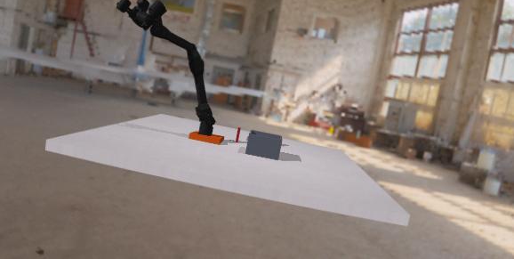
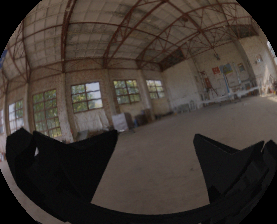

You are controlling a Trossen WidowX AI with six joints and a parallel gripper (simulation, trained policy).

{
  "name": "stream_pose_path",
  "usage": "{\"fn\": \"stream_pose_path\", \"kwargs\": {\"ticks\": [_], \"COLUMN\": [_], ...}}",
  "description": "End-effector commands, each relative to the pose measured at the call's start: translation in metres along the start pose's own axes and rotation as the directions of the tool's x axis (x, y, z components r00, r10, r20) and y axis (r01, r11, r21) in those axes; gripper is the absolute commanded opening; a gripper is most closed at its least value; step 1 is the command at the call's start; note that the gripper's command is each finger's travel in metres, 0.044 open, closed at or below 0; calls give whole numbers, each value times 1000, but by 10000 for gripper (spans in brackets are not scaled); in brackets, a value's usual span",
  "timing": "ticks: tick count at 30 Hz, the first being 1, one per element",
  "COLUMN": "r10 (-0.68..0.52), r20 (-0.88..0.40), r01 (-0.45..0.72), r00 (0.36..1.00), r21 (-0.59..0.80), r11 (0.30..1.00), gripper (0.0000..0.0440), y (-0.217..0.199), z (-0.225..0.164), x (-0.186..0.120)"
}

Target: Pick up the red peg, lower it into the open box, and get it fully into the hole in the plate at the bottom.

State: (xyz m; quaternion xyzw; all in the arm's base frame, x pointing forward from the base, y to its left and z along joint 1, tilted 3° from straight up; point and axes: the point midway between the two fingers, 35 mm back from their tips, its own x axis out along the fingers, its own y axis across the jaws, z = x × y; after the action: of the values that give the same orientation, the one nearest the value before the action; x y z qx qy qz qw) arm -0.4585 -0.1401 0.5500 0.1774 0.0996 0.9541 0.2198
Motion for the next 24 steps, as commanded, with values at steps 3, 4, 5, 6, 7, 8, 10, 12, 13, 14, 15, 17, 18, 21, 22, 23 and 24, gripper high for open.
{"fn": "stream_pose_path", "kwargs": {"ticks": [3, 4, 5, 6, 7, 8, 10, 12, 13, 14, 15, 17, 18, 21, 22, 23, 24], "r10": [64, 94, 126, 156, 185, 214, 271, 326, 353, 380, 406, 458, 483, 554, 577, 599, 620], "r20": [-17, -29, -43, -59, -76, -93, -127, -160, -176, -192, -207, -235, -249, -289, -301, -313, -325], "r01": [-64, -94, -126, -156, -186, -216, -275, -334, -363, -392, -421, -479, -507, -589, -615, -640, -666], "r00": [998, 995, 991, 986, 980, 972, 954, 932, 919, 905, 890, 857, 839, 781, 759, 737, 714], "r21": [4, 4, 1, -2, -6, -11, -19, -26, -29, -31, -33, -37, -38, -41, -42, -42, -42], "r11": [998, 996, 992, 988, 982, 976, 961, 942, 931, 919, 906, 877, 861, 807, 788, 767, 745], "gripper": [440, 440, 440, 440, 440, 440, 440, 440, 440, 440, 440, 440, 440, 440, 440, 440, 440], "y": [18, 26, 35, 43, 51, 58, 72, 84, 90, 96, 101, 110, 114, 124, 126, 128, 130], "z": [-7, -10, -13, -16, -19, -22, -27, -31, -33, -35, -36, -39, -39, -40, -40, -40, -40], "x": [-14, -22, -31, -41, -50, -60, -81, -103, -114, -126, -137, -161, -173, -210, -223, -235, -248]}}
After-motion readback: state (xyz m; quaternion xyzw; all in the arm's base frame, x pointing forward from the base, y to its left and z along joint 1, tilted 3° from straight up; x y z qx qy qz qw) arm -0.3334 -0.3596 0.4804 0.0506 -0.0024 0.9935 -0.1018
